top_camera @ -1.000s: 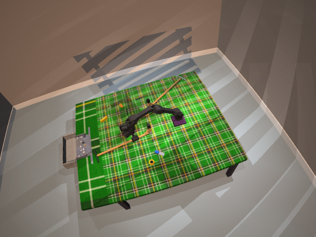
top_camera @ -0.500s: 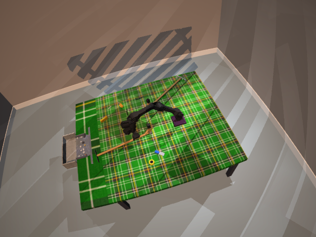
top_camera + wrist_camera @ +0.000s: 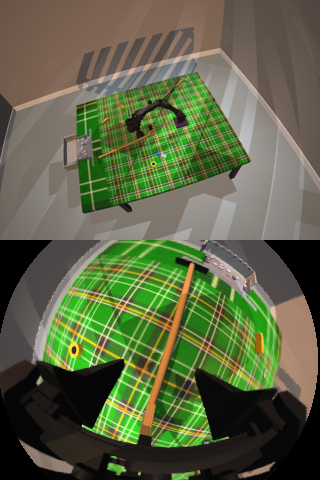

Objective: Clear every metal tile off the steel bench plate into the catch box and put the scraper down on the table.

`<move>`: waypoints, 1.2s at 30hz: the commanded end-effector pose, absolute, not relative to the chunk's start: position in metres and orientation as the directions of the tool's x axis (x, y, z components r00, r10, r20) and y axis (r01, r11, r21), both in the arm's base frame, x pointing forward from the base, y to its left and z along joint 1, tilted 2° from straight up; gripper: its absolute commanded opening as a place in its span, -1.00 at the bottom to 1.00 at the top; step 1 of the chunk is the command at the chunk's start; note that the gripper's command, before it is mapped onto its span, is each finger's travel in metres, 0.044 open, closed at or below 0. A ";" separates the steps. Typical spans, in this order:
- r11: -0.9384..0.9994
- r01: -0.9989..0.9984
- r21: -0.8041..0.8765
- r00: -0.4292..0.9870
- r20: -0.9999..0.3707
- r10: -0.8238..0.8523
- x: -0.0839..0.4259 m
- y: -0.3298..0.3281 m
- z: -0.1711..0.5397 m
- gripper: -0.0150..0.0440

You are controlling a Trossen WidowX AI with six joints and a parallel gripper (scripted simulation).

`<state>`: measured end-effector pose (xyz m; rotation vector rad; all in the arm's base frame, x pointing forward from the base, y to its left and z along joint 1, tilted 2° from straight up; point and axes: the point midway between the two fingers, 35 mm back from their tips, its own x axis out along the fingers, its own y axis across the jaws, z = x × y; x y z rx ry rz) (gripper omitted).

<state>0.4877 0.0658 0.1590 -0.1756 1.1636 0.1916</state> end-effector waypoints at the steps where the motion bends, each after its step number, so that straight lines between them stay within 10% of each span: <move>1: 0.974 -0.224 -0.040 0.391 -0.919 0.052 0.476 0.064 0.165 1.00; 36: 0.988 -0.146 -0.045 0.482 -0.876 0.031 0.391 0.049 0.204 1.00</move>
